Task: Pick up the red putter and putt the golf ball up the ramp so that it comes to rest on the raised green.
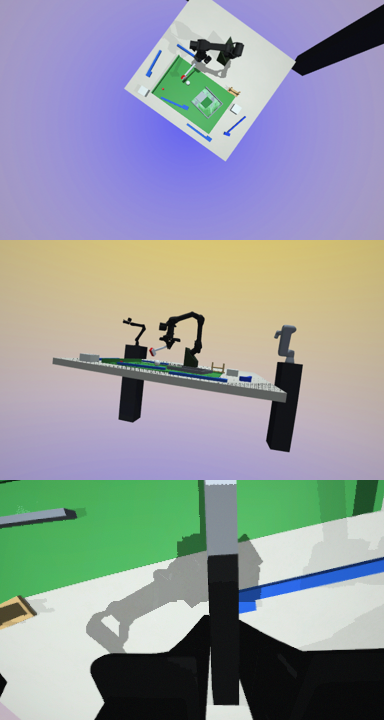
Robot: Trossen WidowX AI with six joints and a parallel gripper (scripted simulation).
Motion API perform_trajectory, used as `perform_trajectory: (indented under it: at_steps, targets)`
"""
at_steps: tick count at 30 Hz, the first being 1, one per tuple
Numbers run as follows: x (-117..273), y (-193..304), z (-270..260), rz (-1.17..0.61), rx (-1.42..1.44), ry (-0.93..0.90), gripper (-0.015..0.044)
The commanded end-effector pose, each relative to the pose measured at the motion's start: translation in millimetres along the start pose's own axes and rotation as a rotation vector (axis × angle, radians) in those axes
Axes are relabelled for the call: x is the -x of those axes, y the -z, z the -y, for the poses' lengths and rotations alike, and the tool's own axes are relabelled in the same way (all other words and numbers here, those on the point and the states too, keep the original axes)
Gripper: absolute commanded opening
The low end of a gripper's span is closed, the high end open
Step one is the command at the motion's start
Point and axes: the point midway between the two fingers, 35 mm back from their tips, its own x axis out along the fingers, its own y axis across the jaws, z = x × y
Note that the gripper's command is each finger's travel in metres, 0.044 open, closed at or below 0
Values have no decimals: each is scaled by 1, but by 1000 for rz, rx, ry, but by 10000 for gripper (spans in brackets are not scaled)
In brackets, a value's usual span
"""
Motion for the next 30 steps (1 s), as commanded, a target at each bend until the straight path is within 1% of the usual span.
perform_trajectory:
  at_steps: [1,9,16,30]
  targets:
    - [-3,-3,3,7,-7,9,0]
    - [-37,-3,3,7,-6,8,0]
    - [-42,-4,3,7,-6,7,0]
    - [-64,-4,2,7,-5,6,0]
